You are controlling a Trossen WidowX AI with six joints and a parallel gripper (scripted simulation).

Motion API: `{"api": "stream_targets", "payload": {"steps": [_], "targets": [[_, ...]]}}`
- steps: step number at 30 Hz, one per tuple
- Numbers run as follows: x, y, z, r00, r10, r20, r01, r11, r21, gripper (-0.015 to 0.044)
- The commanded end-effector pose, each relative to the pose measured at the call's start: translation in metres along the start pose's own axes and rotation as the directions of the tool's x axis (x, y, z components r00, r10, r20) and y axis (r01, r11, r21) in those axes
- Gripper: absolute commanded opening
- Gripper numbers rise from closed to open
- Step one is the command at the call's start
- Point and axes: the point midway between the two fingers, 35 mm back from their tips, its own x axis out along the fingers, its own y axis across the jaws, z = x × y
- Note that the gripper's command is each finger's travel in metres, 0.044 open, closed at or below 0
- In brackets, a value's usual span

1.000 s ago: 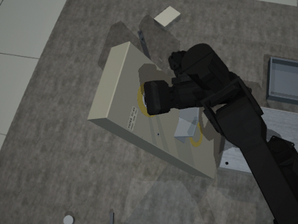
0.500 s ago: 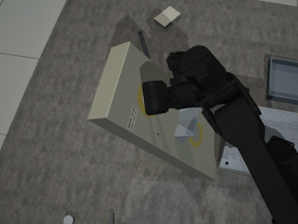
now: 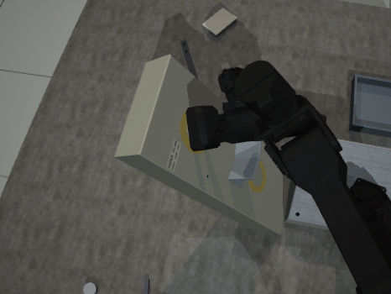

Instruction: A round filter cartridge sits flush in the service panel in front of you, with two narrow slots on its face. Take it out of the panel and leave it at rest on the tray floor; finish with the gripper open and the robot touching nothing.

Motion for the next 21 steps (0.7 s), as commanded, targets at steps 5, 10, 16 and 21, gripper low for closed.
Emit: {"api": "stream_targets", "payload": {"steps": [5, 10, 16, 21], "targets": [[0.0000, 0.0000, 0.0000, 1.000, 0.000, 0.000, 0.000, 1.000, 0.000, 0.0045], [0.0000, 0.0000, 0.0000, 1.000, 0.000, 0.000, 0.000, 1.000, 0.000, 0.0000], [0.0040, -0.0008, -0.0001, 1.000, -0.006, -0.001, 0.006, 0.991, -0.130, 0.0000], [0.0054, -0.0011, -0.0002, 1.000, -0.008, -0.001, 0.007, 0.955, -0.297, 0.0000]]}}
